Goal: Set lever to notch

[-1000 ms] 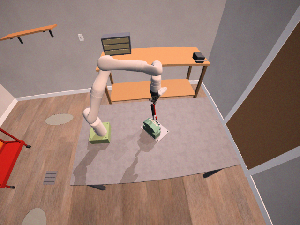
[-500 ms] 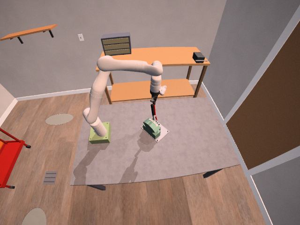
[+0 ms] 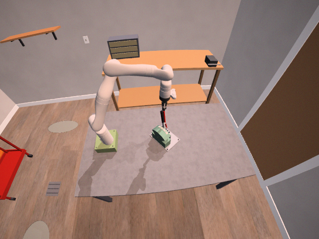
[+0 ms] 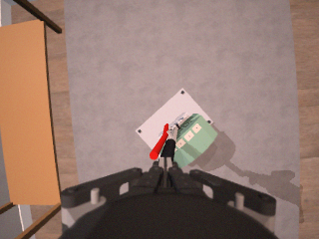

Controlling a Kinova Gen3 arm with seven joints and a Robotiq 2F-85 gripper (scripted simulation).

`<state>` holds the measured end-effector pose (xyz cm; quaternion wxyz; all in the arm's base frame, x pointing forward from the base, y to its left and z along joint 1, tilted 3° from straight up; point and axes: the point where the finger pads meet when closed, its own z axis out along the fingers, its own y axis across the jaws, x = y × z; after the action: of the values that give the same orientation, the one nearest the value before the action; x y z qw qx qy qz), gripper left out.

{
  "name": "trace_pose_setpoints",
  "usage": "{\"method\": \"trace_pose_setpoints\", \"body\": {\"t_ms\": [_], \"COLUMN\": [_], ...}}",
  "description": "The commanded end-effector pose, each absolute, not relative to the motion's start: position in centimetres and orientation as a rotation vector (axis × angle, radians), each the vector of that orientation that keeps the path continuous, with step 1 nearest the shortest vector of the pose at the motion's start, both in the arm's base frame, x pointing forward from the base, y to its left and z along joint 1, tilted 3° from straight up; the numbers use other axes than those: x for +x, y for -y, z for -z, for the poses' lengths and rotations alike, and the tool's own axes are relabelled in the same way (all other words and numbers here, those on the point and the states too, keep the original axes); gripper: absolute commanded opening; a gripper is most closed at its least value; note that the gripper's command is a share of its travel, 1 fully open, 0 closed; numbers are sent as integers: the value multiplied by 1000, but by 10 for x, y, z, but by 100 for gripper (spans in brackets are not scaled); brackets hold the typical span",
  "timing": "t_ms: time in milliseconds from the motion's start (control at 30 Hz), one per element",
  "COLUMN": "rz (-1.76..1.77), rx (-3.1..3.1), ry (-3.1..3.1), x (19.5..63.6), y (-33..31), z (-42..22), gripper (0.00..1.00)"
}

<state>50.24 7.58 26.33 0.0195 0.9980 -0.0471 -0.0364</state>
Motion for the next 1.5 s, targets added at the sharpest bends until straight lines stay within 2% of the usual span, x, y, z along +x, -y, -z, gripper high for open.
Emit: {"method": "trace_pose_setpoints", "body": {"t_ms": [0, 567, 1467], "rz": [121, 145, 118], "rx": [3104, 2984, 2293], "ry": [-26, -949, -2174], "x": [501, 498, 496], "y": [-72, -74, -80], "z": [-268, -272, -286], "gripper": [0, 0, 0]}}
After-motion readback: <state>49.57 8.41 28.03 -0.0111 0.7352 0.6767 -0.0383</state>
